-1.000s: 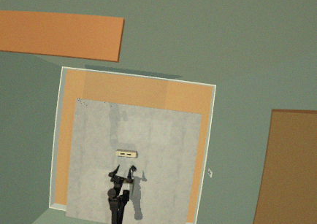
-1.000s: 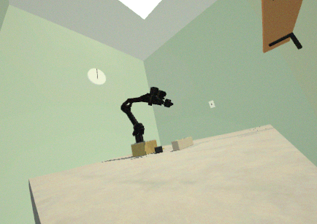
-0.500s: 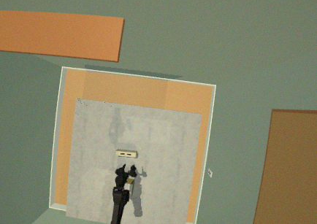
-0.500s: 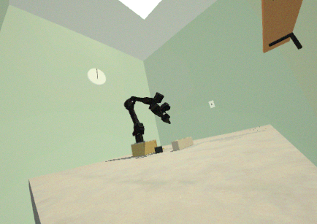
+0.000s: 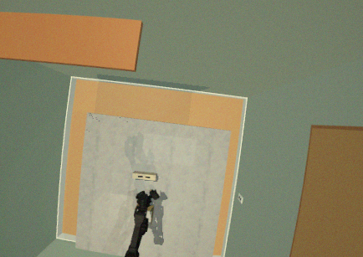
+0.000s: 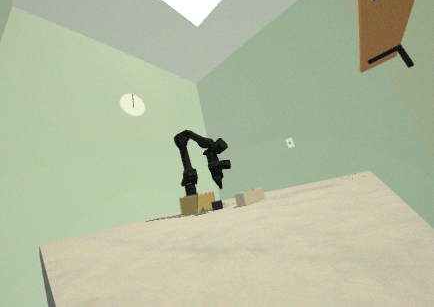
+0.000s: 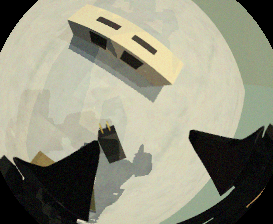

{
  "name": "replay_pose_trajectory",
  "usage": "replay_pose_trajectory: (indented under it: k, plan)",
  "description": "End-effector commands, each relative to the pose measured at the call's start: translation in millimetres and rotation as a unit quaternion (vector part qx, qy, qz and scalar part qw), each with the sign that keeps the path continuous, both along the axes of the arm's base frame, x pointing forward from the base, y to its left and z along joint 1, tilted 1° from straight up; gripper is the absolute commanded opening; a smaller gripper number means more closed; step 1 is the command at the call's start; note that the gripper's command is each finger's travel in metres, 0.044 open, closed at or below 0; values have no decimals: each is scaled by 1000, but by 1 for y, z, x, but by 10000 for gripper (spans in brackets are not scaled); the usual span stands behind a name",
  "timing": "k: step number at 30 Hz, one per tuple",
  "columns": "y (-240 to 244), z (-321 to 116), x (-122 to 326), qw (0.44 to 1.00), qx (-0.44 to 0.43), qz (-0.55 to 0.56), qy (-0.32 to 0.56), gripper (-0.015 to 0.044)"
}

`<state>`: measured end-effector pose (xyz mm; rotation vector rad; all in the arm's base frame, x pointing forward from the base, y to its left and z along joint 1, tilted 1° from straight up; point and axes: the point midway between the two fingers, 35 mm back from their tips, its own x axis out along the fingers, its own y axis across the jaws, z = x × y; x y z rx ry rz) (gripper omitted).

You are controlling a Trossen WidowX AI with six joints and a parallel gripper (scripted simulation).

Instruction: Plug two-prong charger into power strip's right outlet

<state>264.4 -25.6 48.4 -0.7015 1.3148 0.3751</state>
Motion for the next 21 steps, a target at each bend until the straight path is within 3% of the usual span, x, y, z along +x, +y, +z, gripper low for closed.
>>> replay_pose_trajectory:
  k: [1,7,21]
  plan:
    - [-2,-17,-18,997,6,40,63,440]
    - [-4,-33,-39,987,20,85,133,440]
    - [-5,-45,-40,986,21,88,137,440]
